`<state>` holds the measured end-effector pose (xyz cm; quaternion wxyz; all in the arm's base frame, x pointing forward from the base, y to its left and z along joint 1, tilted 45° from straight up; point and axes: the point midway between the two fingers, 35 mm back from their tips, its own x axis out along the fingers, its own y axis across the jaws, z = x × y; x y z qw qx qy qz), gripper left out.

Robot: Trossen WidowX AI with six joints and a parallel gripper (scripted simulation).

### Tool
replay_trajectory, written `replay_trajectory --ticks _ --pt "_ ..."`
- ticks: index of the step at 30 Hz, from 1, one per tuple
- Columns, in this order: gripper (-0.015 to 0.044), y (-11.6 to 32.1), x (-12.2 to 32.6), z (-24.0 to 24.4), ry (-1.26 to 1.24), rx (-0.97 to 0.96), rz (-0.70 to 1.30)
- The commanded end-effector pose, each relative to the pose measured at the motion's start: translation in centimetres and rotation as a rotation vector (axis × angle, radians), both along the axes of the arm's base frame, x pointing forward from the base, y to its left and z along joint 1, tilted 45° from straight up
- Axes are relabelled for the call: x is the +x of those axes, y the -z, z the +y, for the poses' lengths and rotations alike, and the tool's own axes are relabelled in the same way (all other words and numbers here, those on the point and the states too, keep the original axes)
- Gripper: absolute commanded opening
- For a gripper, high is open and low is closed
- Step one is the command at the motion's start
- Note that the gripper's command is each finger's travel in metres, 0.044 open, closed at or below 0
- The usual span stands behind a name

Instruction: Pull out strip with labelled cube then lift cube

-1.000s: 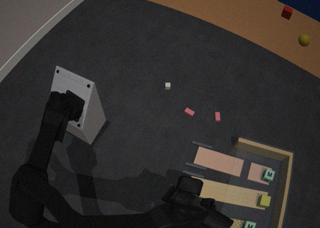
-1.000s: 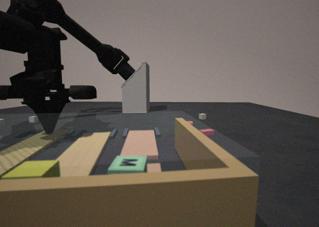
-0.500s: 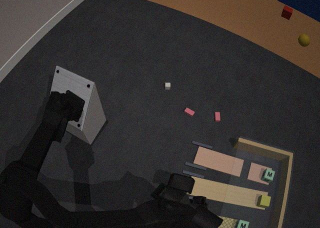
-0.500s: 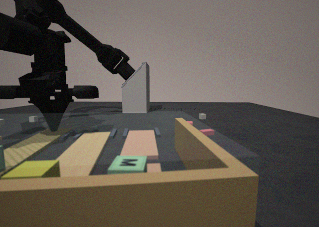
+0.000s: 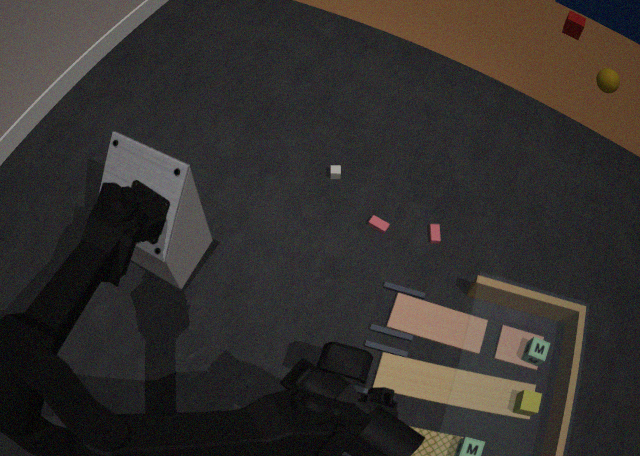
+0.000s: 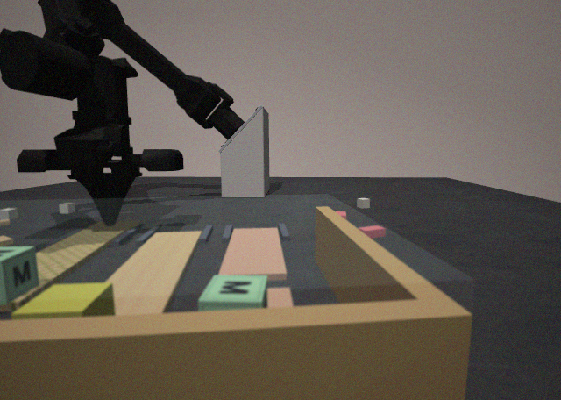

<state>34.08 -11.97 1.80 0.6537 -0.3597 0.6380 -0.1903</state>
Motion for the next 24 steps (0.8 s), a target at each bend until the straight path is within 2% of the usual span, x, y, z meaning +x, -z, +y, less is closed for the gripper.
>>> replay_trajectory --ticks 1,24 --pt "0.0000 0.4 -1.3 -0.6 0.010 -0.001 0.027" --pt "0.0000 0.2 -4.7 -1.3 0.010 -0.001 0.029"
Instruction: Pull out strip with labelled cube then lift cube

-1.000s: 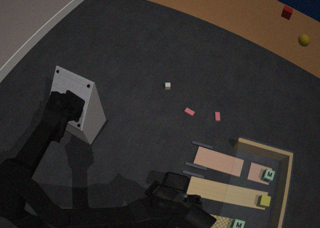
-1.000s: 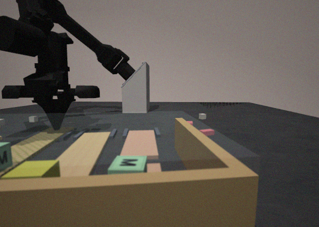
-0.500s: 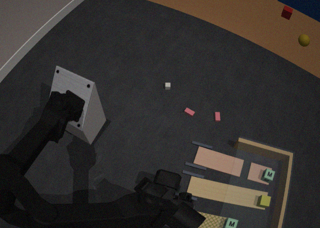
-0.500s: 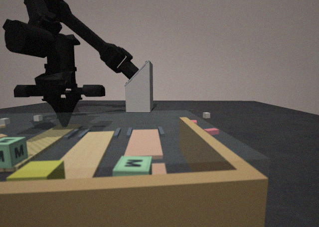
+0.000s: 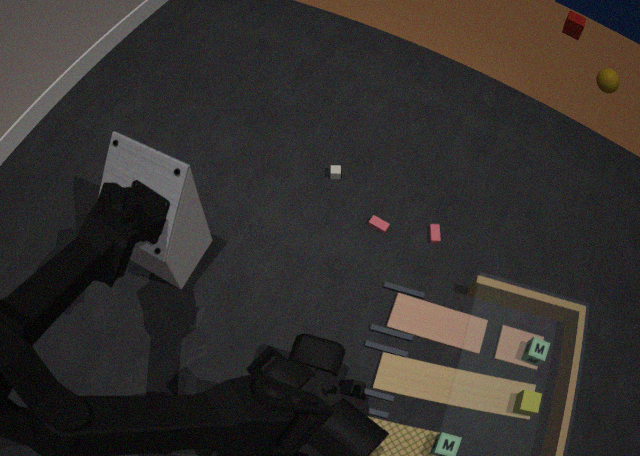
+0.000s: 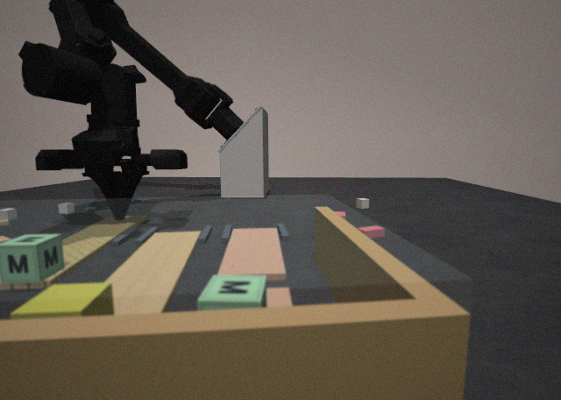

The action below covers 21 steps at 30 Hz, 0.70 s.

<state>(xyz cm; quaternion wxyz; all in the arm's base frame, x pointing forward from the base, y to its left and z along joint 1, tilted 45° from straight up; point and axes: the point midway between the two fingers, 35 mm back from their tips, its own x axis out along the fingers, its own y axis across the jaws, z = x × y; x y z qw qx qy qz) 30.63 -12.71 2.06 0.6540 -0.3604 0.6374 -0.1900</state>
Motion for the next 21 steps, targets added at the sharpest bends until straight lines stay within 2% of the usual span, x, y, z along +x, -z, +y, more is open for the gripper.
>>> replay_trajectory --ticks 1,21 --pt "0.0000 0.5 -1.4 -0.6 0.011 -0.001 0.030" --pt "0.0000 0.3 -4.2 -1.1 0.011 -0.002 0.032"
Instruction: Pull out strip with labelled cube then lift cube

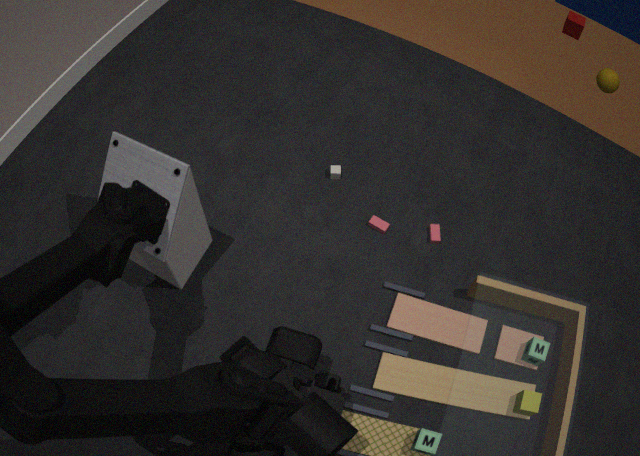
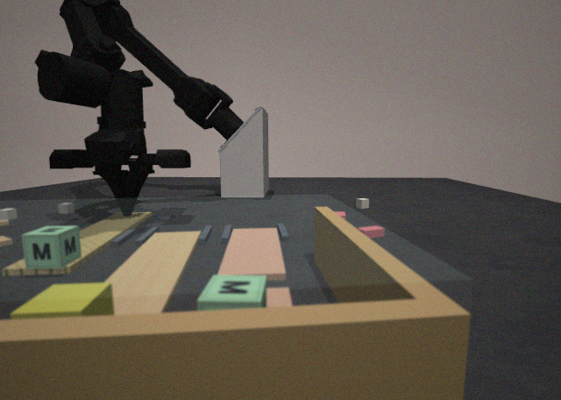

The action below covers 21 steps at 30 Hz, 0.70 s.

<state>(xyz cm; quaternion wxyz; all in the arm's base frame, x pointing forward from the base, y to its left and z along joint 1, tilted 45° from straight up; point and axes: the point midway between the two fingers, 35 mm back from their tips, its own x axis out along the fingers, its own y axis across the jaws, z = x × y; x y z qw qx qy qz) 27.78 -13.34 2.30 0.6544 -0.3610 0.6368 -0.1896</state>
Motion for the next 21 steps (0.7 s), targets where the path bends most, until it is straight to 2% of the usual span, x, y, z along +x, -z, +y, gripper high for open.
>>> replay_trajectory --ticks 1,21 --pt "0.0000 0.5 -1.5 -0.5 0.013 -0.001 0.033" --pt "0.0000 0.3 -4.3 -1.1 0.013 -0.002 0.035"
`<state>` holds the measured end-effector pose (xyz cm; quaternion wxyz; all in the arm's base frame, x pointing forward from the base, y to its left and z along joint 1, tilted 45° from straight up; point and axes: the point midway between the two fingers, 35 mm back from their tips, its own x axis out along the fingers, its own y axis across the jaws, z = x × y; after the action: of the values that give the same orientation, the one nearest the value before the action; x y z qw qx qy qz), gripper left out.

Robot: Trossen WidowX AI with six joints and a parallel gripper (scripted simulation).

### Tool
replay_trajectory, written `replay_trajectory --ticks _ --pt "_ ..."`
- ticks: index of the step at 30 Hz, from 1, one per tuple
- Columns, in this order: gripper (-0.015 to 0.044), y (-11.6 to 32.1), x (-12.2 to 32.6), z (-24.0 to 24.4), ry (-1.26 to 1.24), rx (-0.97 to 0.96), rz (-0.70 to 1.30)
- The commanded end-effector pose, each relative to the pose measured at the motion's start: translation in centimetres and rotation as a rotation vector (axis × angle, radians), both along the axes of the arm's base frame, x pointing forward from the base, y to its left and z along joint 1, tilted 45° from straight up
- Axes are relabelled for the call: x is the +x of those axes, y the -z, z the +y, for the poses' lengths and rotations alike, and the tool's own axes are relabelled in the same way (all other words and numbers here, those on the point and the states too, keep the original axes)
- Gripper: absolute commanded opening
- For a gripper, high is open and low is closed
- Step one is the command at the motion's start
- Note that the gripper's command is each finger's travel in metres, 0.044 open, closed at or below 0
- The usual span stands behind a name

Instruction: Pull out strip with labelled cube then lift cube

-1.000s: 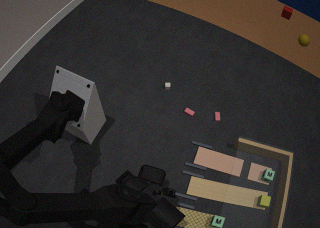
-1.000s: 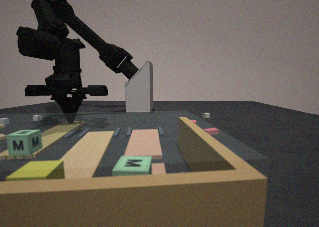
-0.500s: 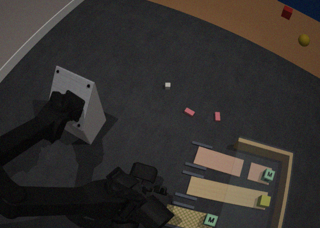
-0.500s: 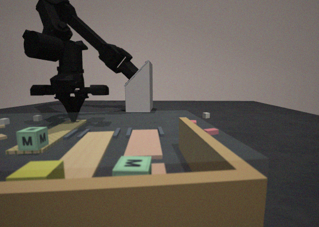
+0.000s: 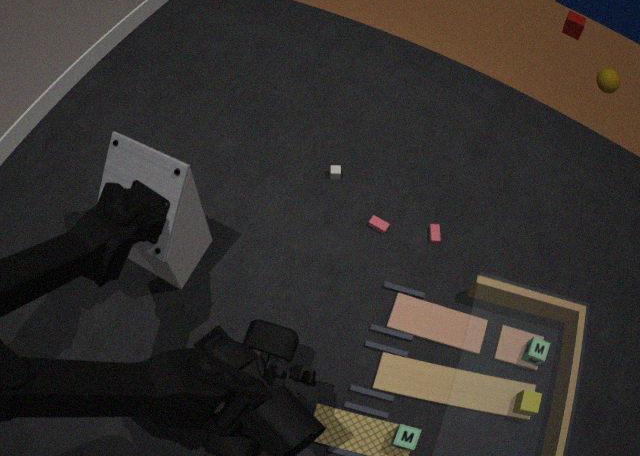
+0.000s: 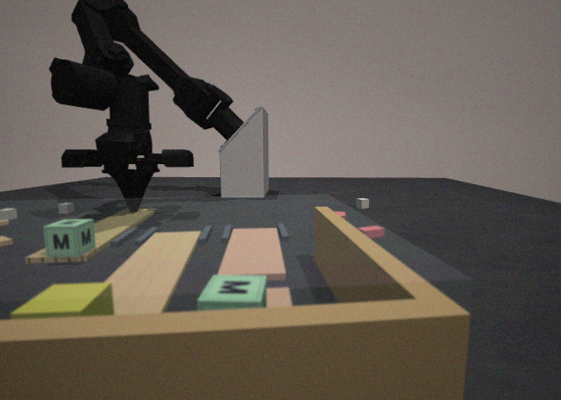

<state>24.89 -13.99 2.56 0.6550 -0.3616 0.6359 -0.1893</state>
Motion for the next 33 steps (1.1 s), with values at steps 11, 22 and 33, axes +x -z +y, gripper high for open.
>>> replay_trajectory --ticks 11,22,33 --pt "0.0000 0.48 -1.97 -0.59 0.015 -0.002 0.037" --pt "0.0000 0.48 -1.97 -0.59 0.015 -0.002 0.037" --pt "0.0000 0.48 -1.97 -0.59 0.015 -0.002 0.037"
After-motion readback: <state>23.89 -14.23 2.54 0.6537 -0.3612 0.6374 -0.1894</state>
